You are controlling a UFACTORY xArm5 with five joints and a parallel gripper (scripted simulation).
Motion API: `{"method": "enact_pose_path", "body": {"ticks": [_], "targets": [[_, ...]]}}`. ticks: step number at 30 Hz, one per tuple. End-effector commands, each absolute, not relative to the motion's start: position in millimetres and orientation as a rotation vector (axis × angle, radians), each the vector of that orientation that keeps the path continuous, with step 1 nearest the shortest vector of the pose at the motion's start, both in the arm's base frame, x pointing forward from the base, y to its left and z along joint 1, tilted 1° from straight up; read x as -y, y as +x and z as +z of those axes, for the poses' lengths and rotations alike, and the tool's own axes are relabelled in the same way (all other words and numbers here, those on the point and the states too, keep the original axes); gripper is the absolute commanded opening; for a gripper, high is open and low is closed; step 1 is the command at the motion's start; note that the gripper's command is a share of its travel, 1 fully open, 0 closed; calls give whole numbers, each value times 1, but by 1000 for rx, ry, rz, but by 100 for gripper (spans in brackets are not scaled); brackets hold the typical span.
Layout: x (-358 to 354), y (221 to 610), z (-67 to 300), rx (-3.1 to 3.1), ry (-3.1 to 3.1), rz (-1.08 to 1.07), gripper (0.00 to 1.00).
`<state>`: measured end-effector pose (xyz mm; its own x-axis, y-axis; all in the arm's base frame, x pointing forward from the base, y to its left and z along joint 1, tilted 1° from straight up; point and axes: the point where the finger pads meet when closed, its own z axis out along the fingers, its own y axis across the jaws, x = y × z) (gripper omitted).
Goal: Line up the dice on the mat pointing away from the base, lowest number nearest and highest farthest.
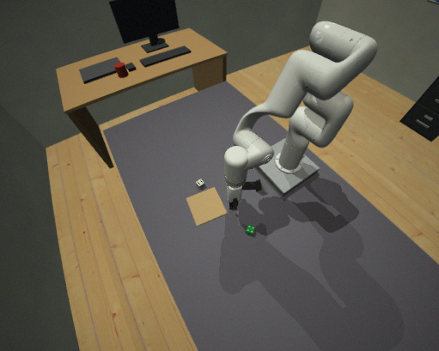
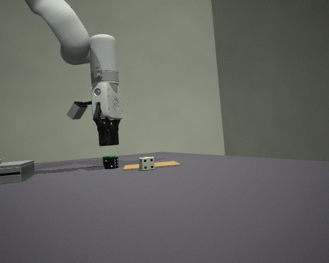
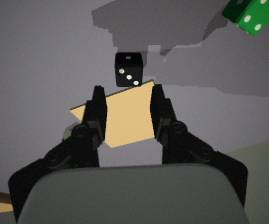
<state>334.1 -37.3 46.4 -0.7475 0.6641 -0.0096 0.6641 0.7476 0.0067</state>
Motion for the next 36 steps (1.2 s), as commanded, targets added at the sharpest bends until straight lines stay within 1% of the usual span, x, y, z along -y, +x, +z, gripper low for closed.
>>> {"method": "enact_pose_path", "body": {"ticks": [1,18,36], "targets": [[37,336,39,-2923,1111,6,47],[37,336,23,-2923,1111,6,47],[37,336,21,-2923,1111,6,47]]}}
